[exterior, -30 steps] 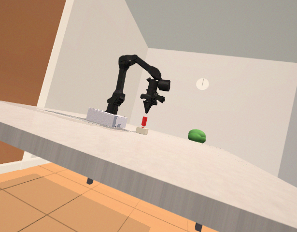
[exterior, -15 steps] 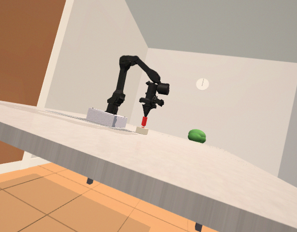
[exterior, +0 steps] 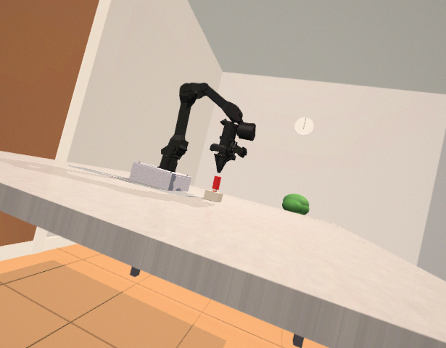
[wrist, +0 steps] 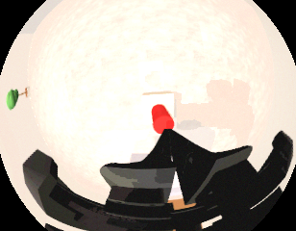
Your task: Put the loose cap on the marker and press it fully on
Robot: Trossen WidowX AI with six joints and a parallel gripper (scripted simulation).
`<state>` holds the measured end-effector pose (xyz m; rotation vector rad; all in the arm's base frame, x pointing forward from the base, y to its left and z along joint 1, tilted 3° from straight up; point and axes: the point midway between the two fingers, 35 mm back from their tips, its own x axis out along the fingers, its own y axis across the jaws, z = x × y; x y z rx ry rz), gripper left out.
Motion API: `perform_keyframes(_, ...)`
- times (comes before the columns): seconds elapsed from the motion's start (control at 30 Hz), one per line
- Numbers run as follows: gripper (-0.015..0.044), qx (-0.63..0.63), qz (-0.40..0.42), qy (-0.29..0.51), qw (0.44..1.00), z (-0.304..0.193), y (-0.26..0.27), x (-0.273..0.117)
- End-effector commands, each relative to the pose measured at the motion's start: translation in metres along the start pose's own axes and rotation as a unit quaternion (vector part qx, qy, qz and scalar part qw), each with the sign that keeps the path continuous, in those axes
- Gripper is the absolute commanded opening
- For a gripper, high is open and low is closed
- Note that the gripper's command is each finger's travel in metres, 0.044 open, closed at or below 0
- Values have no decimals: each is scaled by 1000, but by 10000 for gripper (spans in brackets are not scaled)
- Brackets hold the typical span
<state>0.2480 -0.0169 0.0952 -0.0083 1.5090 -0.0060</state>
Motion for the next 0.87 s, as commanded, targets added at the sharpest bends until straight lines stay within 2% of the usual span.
perform_keyframes(0.0, 0, 0, -1, -12, 1000, 4, 0, -41)
perform_keyframes(0.1, 0, 0, -1, -11, 1000, 0, 0, -71)
perform_keyframes(0.2, 0, 0, -1, -11, 1000, 0, 0, -73)
perform_keyframes(0.73, 420, 0, -1, -11, 1000, 0, 0, -73)
perform_keyframes(0.77, 440, 0, -1, -11, 1000, 0, 0, -73)
perform_keyframes(0.83, 440, 0, -1, -11, 1000, 0, 0, -73)
